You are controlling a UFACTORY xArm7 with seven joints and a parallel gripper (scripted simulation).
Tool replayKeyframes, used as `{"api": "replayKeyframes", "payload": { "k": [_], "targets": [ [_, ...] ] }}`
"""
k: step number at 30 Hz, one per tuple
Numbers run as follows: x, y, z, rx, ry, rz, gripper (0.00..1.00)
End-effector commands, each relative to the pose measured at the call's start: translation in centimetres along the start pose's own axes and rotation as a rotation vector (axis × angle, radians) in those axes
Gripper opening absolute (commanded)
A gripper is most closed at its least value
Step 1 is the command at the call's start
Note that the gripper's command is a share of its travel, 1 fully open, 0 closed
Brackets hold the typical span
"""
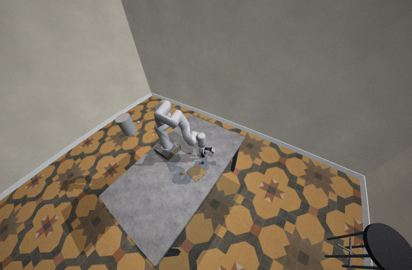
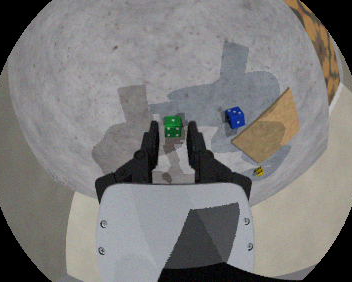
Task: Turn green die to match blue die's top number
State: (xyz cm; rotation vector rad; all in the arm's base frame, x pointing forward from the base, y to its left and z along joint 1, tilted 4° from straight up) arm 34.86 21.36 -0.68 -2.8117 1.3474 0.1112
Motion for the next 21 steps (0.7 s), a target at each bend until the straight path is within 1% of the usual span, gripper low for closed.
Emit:
{"api": "replayKeyframes", "payload": {
  "k": [1, 13, 21],
  "targets": [
    [0.04, -0.14, -0.11, 0.004, 0.001, 0.000, 0.36],
    [0.04, -0.14, -0.09, 0.004, 0.001, 0.000, 0.36],
    [0.04, -0.14, 0.38, 0.004, 0.001, 0.000, 0.36]
  ]
}}
Point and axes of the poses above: the point where the finger pads meet when closed, its own z axis out along the fingers, its own x axis across the jaws, y = z × x, the point moved 2 cm from there along -z, back along the fingers, and after that the axes turned 6 degrees about -z, right-handed, at the moved point
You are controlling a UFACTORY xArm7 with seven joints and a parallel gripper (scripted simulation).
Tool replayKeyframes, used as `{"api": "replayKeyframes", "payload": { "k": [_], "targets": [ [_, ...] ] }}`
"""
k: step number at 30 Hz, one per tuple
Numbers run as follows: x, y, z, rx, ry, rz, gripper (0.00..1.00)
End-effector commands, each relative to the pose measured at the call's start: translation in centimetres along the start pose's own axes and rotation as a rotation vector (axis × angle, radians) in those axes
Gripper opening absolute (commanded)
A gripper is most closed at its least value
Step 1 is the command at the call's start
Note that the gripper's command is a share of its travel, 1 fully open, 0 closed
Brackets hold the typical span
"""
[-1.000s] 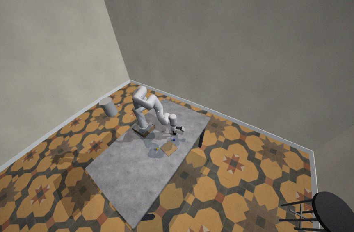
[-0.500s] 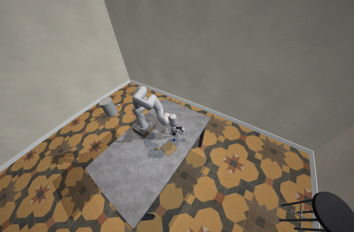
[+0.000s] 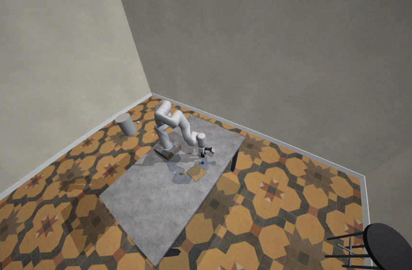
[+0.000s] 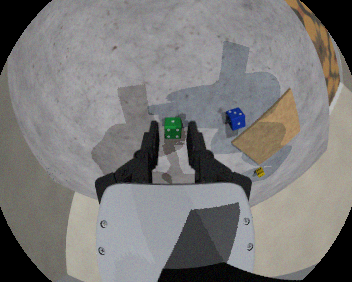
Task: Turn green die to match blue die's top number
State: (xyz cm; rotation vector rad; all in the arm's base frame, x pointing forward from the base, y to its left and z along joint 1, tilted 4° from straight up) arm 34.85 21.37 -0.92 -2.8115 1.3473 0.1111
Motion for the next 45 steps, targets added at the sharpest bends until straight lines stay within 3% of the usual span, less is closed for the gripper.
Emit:
{"api": "replayKeyframes", "payload": {
  "k": [1, 16, 45],
  "targets": [
    [0.0, -0.1, 0.1, 0.003, 0.001, 0.000, 0.36],
    [0.0, -0.1, 1.9, 0.003, 0.001, 0.000, 0.36],
    [0.0, -0.1, 2.0, 0.003, 0.001, 0.000, 0.36]
  ]
}}
Point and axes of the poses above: the point where the finger pads meet when closed, its own z axis out along the fingers, its own x axis across the jaws, y = z × x, the point moved 2 cm from there along -z, back along the fingers, and after that the axes turned 6 degrees about -z, right-handed, at the moved point
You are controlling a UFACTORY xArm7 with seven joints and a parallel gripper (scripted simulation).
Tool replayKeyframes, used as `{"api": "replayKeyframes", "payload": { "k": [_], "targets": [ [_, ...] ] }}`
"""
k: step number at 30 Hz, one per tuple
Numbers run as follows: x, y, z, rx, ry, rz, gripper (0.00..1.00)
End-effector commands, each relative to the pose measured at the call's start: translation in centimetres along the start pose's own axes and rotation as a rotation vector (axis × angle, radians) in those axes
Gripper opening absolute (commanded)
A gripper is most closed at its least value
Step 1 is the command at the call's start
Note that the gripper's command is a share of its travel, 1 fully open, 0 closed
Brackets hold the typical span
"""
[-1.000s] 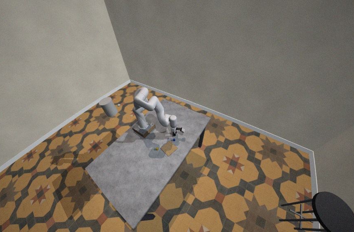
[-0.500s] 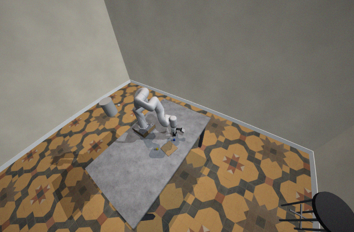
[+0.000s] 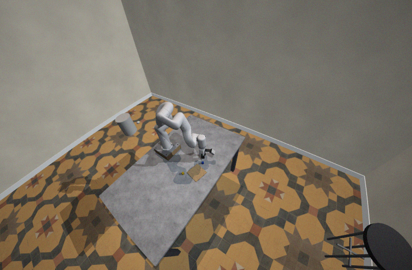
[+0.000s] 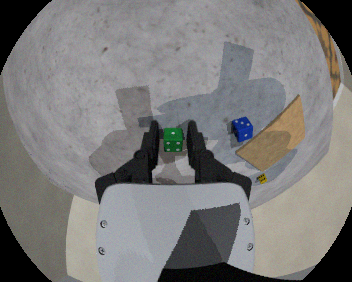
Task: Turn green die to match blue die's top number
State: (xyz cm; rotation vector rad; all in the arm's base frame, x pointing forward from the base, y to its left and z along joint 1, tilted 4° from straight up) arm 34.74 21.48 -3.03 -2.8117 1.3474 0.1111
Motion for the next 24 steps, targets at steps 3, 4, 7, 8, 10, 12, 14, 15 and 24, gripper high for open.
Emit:
{"api": "replayKeyframes", "payload": {
  "k": [3, 4, 7, 8, 10, 12, 14, 15, 24],
  "targets": [
    [0.03, -0.14, -0.11, 0.004, 0.001, 0.000, 0.36],
    [0.03, -0.14, -0.11, 0.004, 0.001, 0.000, 0.36],
    [0.03, -0.14, -0.11, 0.004, 0.001, 0.000, 0.36],
    [0.03, -0.14, -0.11, 0.004, 0.001, 0.000, 0.36],
    [0.03, -0.14, -0.11, 0.004, 0.001, 0.000, 0.36],
    [0.03, -0.14, -0.11, 0.004, 0.001, 0.000, 0.36],
    [0.03, -0.14, -0.11, 0.004, 0.001, 0.000, 0.15],
    [0.03, -0.14, -0.11, 0.004, 0.001, 0.000, 0.15],
    [0.03, -0.14, -0.11, 0.004, 0.001, 0.000, 0.15]
  ]
}}
Point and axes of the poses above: the point where the finger pads meet when closed, its own z axis out along the fingers, its own x axis across the jaws, y = z × x, the point moved 2 cm from there along -z, back along the fingers, and after that the axes turned 6 degrees about -z, right-handed, at the moved point
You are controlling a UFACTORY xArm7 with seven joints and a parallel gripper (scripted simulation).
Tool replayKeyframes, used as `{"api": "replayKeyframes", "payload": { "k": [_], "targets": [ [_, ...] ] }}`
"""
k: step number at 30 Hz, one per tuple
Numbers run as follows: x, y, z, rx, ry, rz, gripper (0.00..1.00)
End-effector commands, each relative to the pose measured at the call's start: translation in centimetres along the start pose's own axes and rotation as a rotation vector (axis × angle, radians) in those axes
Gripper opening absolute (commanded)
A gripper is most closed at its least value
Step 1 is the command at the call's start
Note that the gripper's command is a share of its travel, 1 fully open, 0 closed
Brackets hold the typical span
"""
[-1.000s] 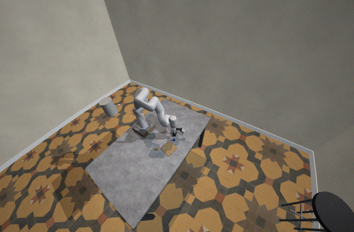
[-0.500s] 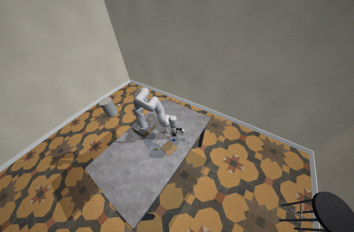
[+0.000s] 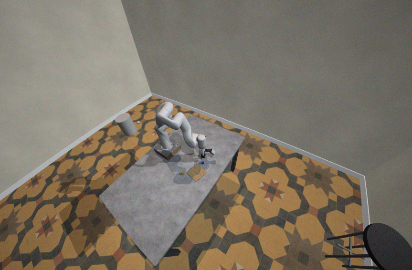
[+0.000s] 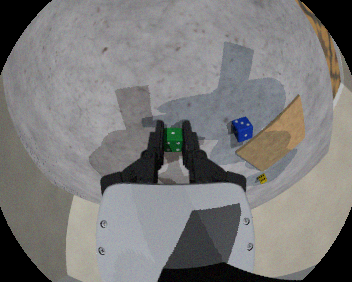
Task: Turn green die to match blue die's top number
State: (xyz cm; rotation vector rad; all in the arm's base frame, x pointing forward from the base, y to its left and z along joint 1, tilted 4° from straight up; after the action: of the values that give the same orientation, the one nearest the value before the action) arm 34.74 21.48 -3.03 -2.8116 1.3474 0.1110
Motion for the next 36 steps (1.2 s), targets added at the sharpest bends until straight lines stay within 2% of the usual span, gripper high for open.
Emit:
{"api": "replayKeyframes", "payload": {
  "k": [1, 25, 28, 32, 34, 36],
  "targets": [
    [0.0, -0.1, -0.1, 0.004, 0.001, 0.000, 0.15],
    [0.0, -0.1, -0.3, 0.004, 0.001, 0.000, 0.15],
    [0.0, -0.1, -1.1, 0.004, 0.001, 0.000, 0.15],
    [0.0, -0.1, -3.5, 0.004, 0.001, 0.000, 0.15],
    [0.0, -0.1, -3.5, 0.004, 0.001, 0.000, 0.15],
    [0.0, -0.1, -5.0, 0.004, 0.001, 0.000, 0.15]
  ]
}}
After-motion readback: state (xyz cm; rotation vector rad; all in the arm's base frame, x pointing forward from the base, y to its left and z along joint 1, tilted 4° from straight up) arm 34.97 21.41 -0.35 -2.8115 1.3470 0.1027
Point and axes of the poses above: the point where the finger pads meet when closed, its own z axis out along the fingers, its own x axis across the jaws, y = z × x, the point moved 2 cm from there along -z, back along the fingers, and after that the axes turned 6 degrees about -z, right-handed, at the moved point
